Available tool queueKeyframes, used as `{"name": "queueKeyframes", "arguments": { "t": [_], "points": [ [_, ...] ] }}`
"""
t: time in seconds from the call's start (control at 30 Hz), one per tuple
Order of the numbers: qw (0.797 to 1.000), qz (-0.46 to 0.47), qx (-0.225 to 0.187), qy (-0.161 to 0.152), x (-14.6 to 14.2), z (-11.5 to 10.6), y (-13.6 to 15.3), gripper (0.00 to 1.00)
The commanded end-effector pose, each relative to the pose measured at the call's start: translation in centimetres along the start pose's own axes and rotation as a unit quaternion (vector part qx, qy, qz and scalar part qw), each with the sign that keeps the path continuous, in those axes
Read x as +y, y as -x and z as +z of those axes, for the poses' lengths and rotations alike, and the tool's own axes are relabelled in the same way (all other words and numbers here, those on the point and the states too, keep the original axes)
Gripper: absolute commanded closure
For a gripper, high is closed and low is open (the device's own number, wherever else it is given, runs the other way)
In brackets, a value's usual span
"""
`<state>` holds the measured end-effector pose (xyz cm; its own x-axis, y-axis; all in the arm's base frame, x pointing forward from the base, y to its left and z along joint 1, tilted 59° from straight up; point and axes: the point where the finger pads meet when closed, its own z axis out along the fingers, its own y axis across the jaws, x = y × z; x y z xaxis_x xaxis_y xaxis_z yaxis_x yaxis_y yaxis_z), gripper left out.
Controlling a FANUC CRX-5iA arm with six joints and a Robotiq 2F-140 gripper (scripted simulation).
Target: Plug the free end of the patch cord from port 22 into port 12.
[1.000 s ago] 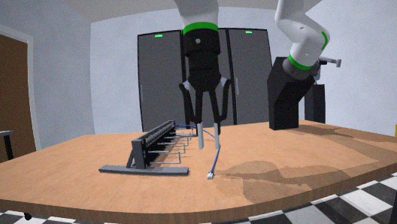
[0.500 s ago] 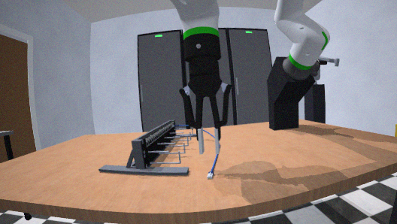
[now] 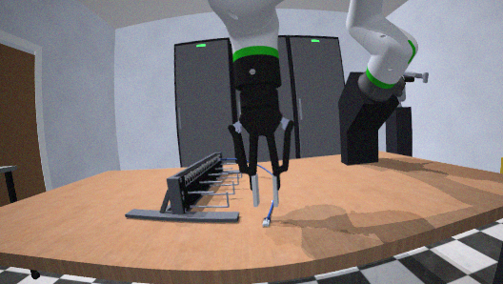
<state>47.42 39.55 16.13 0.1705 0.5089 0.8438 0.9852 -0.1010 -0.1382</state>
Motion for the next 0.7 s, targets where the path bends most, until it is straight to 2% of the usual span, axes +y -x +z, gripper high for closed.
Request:
{"name": "queueKeyframes", "arguments": {
  "t": [0.0, 0.67],
  "points": [
    [1.000, 0.000, 0.000, 0.000, 0.0, 0.5, 0.0, 0.78],
    [1.000, 0.000, 0.000, 0.000, 0.0, 2.6, 0.0, 0.78]
  ]
}}
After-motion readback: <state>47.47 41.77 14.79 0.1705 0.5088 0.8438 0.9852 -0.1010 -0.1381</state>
